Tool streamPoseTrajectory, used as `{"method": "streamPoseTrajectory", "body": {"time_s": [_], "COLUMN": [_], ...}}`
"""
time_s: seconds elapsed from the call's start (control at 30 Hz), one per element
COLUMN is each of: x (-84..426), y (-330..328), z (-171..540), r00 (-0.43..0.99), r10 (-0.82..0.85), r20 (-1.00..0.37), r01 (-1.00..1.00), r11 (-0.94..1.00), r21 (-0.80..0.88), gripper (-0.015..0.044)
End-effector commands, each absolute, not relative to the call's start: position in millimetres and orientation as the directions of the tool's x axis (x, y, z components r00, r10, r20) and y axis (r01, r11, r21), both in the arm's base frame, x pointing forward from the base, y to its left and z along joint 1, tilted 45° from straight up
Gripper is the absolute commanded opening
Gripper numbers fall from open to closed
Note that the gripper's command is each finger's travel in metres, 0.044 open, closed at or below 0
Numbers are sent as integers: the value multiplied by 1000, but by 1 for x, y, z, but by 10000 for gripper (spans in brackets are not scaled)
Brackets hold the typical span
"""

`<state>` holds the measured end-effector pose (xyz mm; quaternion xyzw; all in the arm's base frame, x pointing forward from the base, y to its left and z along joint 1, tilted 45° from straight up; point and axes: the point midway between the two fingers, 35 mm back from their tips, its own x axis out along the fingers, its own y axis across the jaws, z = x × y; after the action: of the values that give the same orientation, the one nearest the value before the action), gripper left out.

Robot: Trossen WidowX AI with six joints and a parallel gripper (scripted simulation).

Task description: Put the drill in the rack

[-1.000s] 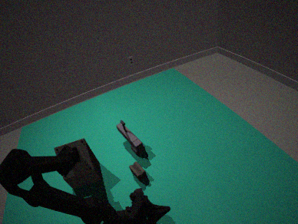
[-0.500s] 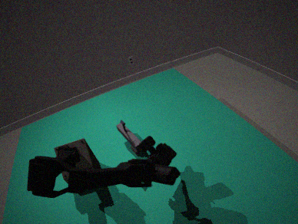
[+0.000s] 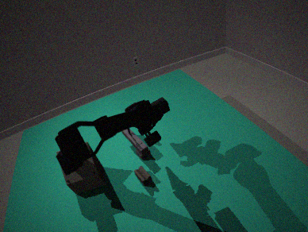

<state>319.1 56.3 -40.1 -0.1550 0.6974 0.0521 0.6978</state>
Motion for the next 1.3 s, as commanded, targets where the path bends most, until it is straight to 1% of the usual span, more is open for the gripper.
{"method": "streamPoseTrajectory", "body": {"time_s": [0.0,0.13,0.2,0.57,0.6,1.27], "x": [276,255,251,251,253,252], "y": [95,117,121,121,121,111], "z": [-53,-50,-48,-48,-47,-60], "r00": [-69,10,33,33,28,34], "r10": [-469,-663,-691,-691,-673,-691], "r20": [-880,-748,-722,-722,-739,-722], "r01": [-325,-357,-360,-360,-360,-360], "r11": [845,697,666,666,683,666], "r21": [-425,-622,-653,-653,-636,-654], "gripper": [0,0,0,0,0,0]}}
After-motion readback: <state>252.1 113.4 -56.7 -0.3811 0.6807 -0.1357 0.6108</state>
